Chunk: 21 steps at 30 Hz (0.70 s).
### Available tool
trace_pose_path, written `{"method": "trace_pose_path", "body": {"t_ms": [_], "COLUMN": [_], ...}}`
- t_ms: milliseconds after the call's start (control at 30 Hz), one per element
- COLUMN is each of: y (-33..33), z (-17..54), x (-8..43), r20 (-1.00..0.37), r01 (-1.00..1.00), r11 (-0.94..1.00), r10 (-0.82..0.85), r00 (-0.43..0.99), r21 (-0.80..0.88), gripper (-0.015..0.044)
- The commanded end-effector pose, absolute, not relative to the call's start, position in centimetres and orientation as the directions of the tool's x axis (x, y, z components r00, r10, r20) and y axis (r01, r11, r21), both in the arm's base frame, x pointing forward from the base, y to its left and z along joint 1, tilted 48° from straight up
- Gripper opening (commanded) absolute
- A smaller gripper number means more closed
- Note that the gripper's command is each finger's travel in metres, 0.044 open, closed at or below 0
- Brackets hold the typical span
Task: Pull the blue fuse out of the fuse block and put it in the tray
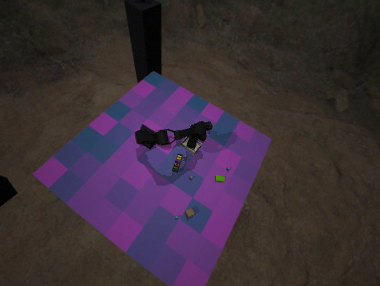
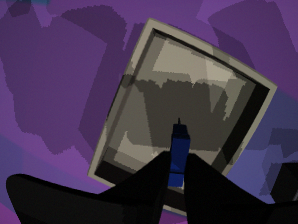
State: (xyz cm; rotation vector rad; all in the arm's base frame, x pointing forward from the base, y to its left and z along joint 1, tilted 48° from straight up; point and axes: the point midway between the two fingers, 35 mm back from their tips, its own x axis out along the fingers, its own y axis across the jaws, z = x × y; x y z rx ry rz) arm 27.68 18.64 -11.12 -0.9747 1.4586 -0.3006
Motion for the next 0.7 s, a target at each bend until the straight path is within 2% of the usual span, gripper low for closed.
{"method": "trace_pose_path", "body": {"t_ms": [0,100,500,533,667], "y": [18.0,18.0,18.2,18.4,20.8], "z": [-11.6,-11.6,-11.5,-11.3,-8.9], "x": [27.7,27.7,27.7,27.7,27.1], "r20": [-0.687,-0.687,-0.689,-0.689,-0.688], "r01": [-0.381,-0.381,-0.377,-0.377,-0.382], "r11": [0.598,0.598,0.603,0.603,0.599], "r10": [-0.710,-0.710,-0.708,-0.708,-0.709], "r00": [0.156,0.156,0.153,0.153,0.156], "r21": [-0.705,-0.705,-0.703,-0.703,-0.704], "gripper": [0.0000,0.0000,0.0315,0.0330,0.0330]}}
